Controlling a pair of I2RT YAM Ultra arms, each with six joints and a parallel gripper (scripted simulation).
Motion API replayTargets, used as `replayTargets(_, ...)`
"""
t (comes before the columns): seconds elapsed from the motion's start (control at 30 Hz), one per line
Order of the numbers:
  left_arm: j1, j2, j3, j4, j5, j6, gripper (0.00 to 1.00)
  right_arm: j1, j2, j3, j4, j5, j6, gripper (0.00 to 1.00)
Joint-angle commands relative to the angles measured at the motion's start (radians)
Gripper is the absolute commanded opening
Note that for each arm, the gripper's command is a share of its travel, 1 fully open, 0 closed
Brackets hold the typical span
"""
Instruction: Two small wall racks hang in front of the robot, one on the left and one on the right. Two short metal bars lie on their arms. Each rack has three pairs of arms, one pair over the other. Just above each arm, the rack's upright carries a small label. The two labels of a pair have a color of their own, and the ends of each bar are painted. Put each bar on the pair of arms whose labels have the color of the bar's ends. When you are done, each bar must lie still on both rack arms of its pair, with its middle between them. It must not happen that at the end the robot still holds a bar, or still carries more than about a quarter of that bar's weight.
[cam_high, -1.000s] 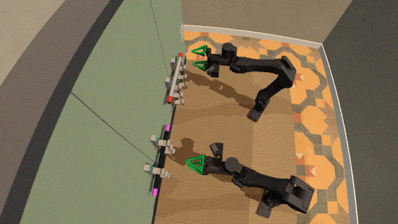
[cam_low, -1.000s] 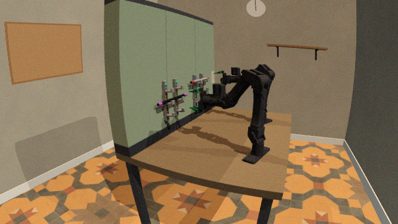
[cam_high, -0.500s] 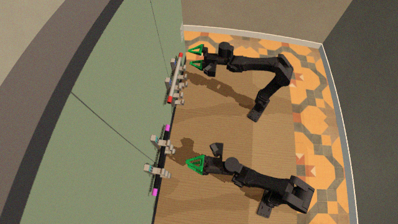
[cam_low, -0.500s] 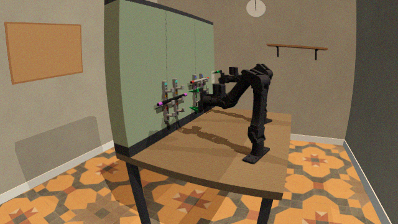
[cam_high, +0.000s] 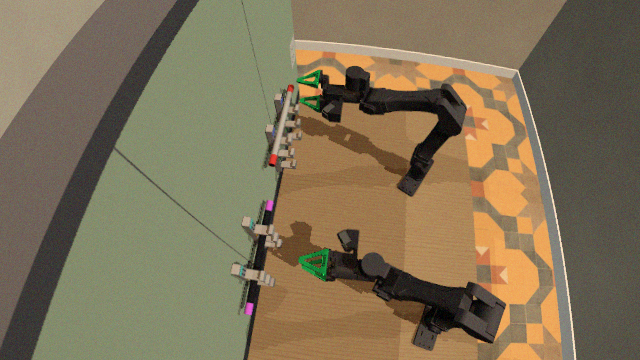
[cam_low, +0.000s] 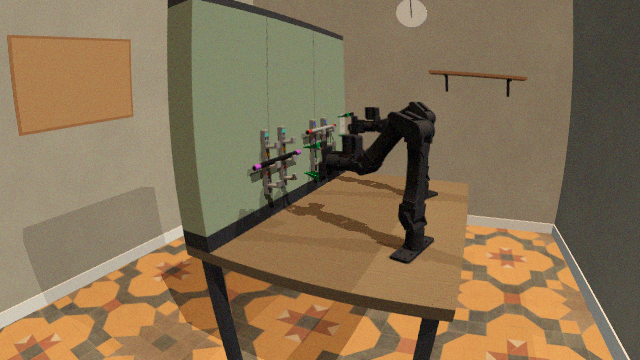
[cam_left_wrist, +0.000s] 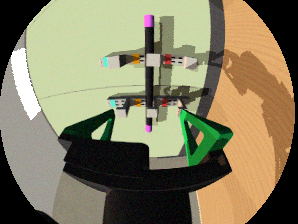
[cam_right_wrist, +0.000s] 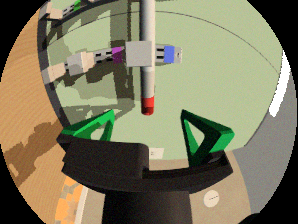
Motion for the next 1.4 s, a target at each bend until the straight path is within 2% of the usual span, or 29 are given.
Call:
replayTargets(0.0,-0.01,0.0,-0.003,0.019,-0.008,0.0,1.0,0.014,0.019,0.046,0.009,0.014,0.007,1.0)
replayTargets(0.8,-0.01,0.0,-0.003,0.019,-0.008,0.0,1.0,0.041,0.126,0.163,0.0,0.041,0.007,1.0)
replayTargets(1.37,-0.01,0.0,-0.003,0.019,-0.008,0.0,1.0,0.059,0.133,0.157,0.012,0.059,0.007,1.0)
